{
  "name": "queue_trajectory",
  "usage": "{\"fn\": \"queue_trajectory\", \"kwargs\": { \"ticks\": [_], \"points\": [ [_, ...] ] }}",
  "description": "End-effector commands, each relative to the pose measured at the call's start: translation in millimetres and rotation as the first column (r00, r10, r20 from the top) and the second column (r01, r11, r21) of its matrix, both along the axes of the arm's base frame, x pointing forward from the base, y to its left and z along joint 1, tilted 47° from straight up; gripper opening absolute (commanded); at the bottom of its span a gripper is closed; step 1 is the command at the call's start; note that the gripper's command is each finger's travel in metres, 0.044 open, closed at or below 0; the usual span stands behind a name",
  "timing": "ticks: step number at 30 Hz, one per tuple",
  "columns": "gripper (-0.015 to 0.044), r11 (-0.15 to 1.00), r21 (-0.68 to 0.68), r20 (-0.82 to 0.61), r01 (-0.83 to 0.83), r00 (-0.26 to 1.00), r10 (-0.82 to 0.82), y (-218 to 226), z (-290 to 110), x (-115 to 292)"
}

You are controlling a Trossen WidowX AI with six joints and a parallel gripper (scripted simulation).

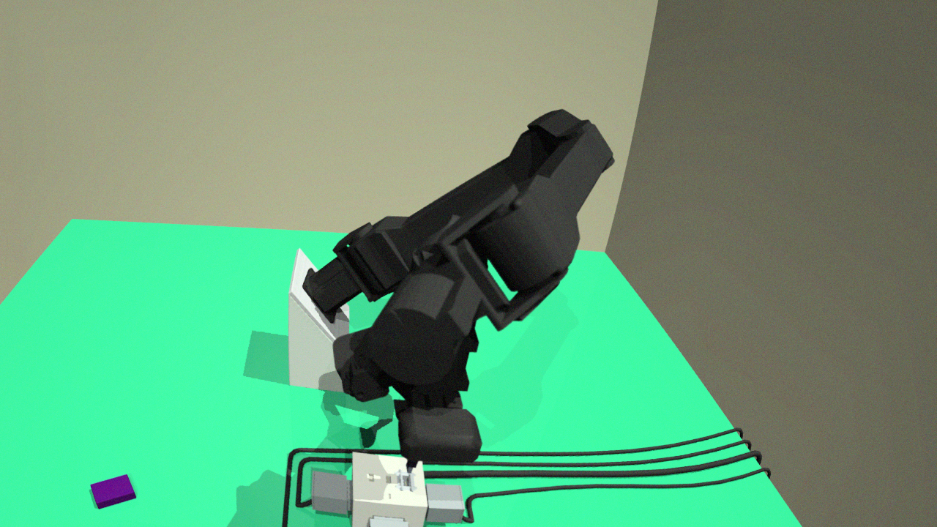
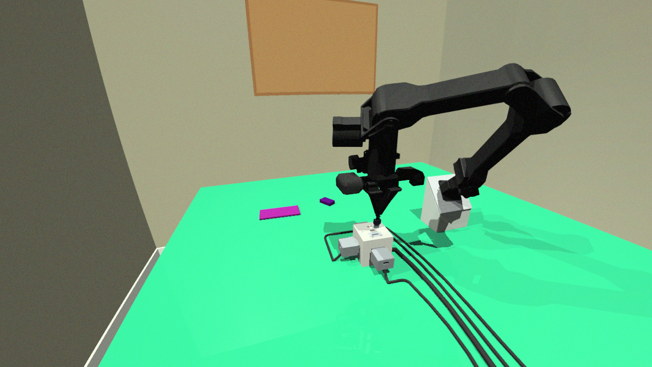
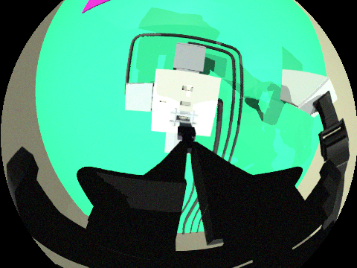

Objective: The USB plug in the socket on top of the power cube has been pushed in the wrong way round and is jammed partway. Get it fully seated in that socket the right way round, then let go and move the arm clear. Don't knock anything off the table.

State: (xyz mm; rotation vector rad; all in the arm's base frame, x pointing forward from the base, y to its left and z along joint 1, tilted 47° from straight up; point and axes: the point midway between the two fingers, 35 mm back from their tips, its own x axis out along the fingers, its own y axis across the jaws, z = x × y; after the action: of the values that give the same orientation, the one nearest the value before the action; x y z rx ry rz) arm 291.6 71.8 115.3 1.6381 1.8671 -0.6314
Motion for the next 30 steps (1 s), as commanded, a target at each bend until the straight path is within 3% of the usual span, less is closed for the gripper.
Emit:
{"fn": "queue_trajectory", "kwargs": {
  "ticks": [1, 7, 15, 30],
  "points": [
    [0.0, 1.0, -0.003, 0.001, -0.001, 1.0, 0.001, -3.1, 1.4, 1.0],
    [0.0, 0.999, 0.003, 0.033, -0.032, 0.999, 0.032, -1.7, 1.2, 0.4],
    [0.0, 0.985, 0.006, 0.178, -0.17, 0.97, 0.167, -1.0, 1.0, 0.1],
    [0.0, 0.905, -0.047, 0.443, -0.424, 0.803, 0.399, -1.0, 0.9, 0.1]
  ]
}}
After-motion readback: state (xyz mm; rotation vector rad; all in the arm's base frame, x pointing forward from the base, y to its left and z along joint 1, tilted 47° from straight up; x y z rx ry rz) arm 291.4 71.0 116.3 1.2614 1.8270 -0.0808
